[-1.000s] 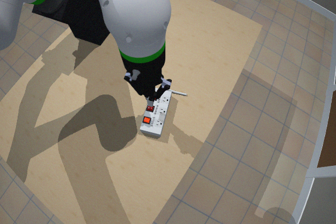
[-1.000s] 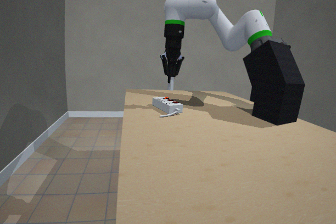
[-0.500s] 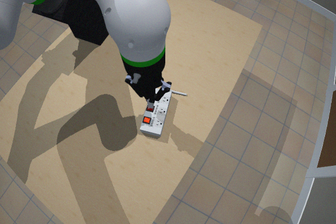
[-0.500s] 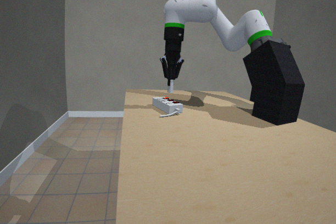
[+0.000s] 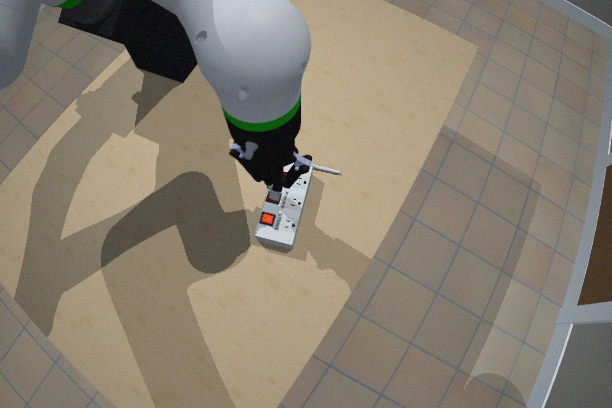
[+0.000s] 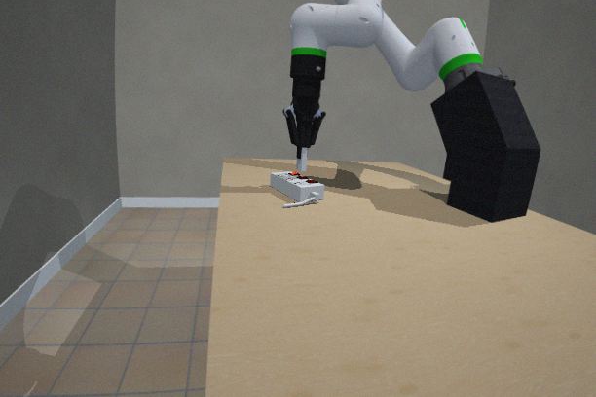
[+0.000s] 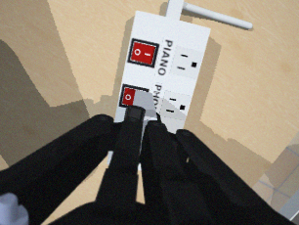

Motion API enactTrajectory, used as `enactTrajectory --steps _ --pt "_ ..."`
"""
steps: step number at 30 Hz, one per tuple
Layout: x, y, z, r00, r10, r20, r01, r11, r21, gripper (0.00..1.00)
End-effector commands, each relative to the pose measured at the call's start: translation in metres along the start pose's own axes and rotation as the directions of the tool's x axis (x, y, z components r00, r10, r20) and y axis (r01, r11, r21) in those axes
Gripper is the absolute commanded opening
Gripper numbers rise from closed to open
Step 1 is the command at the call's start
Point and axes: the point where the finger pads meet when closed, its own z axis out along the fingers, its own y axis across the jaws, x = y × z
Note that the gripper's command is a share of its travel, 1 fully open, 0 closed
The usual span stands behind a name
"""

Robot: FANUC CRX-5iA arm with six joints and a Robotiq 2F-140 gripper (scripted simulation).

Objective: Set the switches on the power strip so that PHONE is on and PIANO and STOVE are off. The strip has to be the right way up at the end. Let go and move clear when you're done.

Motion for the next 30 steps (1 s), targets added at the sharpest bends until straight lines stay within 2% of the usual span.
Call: enactTrajectory --steps 1,30 --pt "-0.0001 0.0003 0.0039 1.0 0.0 0.0 0.0 1.0 -0.001 0.0" --pt "-0.0003 0.0003 0.0108 1.0 0.0 0.0 0.0 1.0 -0.001 0.0"
